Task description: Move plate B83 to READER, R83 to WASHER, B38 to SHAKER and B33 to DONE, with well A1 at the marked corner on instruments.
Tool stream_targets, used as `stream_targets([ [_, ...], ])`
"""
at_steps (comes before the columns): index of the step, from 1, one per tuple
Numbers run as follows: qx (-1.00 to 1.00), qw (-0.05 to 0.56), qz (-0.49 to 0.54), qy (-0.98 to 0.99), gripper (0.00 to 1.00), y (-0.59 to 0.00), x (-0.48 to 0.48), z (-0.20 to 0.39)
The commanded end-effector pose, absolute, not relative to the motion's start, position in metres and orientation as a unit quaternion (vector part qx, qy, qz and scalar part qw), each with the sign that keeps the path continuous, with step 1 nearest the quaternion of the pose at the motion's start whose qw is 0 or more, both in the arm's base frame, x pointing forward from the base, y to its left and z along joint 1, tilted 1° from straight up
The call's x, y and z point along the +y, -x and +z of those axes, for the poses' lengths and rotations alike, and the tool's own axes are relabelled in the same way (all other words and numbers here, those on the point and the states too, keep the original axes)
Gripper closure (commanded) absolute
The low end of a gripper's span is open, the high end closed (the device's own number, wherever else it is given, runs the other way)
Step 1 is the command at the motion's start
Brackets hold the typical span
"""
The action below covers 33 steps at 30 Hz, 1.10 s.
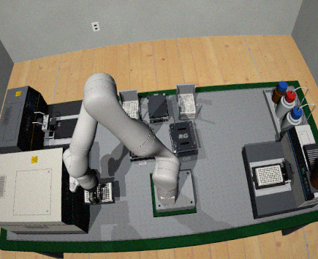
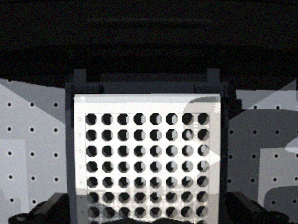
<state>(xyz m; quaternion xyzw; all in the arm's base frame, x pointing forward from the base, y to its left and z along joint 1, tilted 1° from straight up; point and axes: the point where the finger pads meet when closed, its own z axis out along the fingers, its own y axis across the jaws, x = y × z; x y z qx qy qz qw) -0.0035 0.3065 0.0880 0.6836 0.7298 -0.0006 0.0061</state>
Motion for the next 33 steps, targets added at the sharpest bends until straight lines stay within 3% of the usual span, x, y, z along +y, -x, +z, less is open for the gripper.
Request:
stream_targets([
  [1, 0.730, 0.006, 0.000, -0.684, 0.00, 0.003, 0.307, 0.094],
  [33, 0.730, 0.006, 0.000, -0.684, 0.00, 0.004, 0.307, 0.131],
])
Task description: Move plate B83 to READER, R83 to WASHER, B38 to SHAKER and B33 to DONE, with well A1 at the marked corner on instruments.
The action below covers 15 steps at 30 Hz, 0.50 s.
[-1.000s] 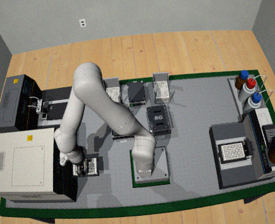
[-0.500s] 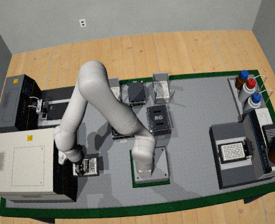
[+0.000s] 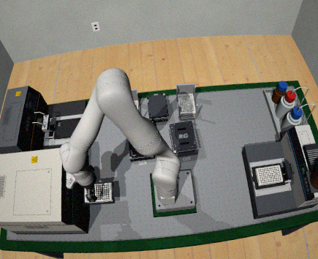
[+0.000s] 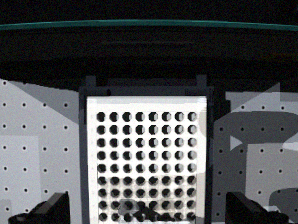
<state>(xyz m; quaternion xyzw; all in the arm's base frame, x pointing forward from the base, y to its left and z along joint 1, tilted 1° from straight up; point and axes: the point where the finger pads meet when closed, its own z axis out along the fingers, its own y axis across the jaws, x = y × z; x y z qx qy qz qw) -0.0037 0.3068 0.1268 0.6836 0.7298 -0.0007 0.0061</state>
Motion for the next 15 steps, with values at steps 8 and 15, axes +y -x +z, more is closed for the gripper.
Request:
stream_targets([
  [8, 0.730, 0.006, 0.000, -0.684, 0.00, 0.004, 0.307, 0.139],
  [15, 0.730, 0.006, 0.000, -0.684, 0.00, 0.004, 0.307, 0.148],
])
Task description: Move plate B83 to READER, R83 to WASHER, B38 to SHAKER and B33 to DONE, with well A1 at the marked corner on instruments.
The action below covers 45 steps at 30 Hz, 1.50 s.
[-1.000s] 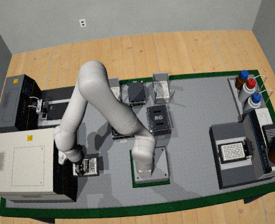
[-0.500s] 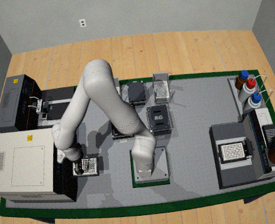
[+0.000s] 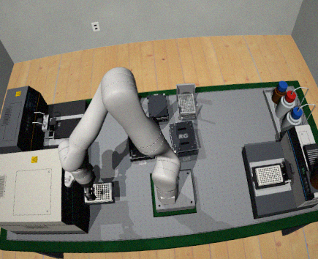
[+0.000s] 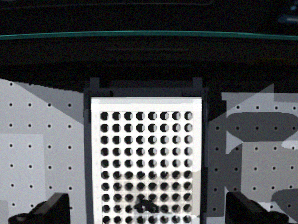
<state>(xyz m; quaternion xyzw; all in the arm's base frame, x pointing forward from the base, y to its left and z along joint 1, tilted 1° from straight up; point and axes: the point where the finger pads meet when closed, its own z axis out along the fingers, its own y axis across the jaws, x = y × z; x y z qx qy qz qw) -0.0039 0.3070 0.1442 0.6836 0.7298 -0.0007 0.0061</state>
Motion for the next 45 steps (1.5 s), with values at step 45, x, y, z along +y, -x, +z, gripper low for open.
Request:
stream_targets([
  [45, 0.729, 0.006, 0.000, -0.684, 0.00, -0.047, 0.291, 0.168],
])
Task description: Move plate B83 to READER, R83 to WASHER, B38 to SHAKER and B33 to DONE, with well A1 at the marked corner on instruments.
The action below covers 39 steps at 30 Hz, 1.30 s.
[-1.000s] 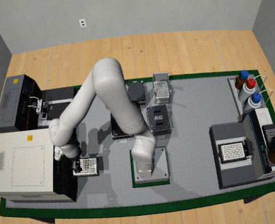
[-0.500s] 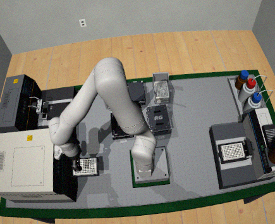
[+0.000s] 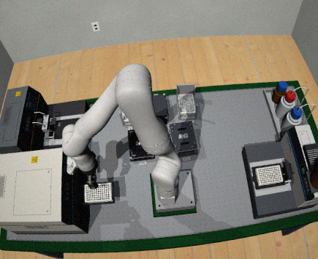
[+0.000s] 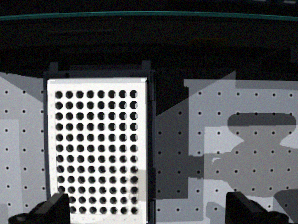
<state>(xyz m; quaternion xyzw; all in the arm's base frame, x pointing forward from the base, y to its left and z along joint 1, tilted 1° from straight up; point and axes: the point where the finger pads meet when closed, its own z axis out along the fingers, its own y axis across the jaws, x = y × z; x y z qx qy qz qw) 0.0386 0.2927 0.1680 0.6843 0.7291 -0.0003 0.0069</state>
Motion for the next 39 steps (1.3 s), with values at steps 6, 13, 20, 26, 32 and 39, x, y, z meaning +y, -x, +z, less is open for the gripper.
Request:
stream_targets([
  [6, 0.729, 0.006, 0.000, -0.685, 0.00, -0.065, 0.284, 0.169],
  [13, 0.729, 0.006, 0.000, -0.685, 0.00, -0.088, 0.277, 0.169],
  [20, 0.729, 0.006, 0.000, -0.685, 0.00, -0.103, 0.272, 0.169],
  [26, 0.728, 0.006, 0.000, -0.685, 0.00, -0.120, 0.266, 0.169],
  [32, 0.728, 0.006, 0.000, -0.685, 0.00, -0.133, 0.262, 0.169],
  [39, 0.728, 0.006, 0.000, -0.685, 0.00, -0.155, 0.254, 0.170],
])
